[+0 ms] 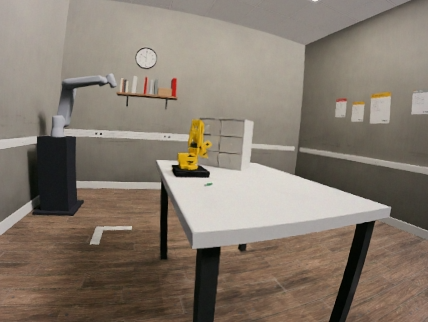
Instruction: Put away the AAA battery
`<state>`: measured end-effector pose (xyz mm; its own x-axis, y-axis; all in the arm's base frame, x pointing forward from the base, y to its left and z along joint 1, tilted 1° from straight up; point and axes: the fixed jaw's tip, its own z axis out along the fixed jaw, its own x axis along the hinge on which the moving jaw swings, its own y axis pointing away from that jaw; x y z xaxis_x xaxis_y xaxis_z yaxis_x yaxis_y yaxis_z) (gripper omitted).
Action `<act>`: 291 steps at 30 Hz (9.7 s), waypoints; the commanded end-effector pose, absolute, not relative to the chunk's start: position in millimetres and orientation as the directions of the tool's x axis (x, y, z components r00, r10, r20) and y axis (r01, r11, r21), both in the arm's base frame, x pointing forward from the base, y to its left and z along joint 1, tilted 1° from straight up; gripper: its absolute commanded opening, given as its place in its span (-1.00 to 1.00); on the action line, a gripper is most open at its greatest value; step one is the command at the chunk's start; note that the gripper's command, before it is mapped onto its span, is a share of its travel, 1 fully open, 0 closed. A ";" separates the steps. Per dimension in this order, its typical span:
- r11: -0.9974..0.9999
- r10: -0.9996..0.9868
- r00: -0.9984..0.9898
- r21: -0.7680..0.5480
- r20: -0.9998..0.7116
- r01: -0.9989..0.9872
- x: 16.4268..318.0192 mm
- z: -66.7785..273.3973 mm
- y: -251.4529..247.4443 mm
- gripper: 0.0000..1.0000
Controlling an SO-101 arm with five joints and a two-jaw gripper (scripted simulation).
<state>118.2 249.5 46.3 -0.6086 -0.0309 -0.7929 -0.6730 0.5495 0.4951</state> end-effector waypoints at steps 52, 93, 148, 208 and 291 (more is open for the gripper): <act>0.572 -0.007 -0.615 0.501 -0.789 -0.649 142.8 26.8 275.4 -0.57; 0.578 -0.001 -0.614 0.501 -0.789 -0.644 144.9 20.9 272.9 -0.57; 0.578 -0.001 -0.614 0.501 -0.789 -0.644 145.2 22.1 273.5 -0.77; 0.571 -0.006 -0.607 0.496 -0.794 -0.654 138.5 23.2 266.1 -1.00; 0.559 -0.017 -0.607 0.496 -0.794 -0.664 123.9 23.2 250.1 -1.00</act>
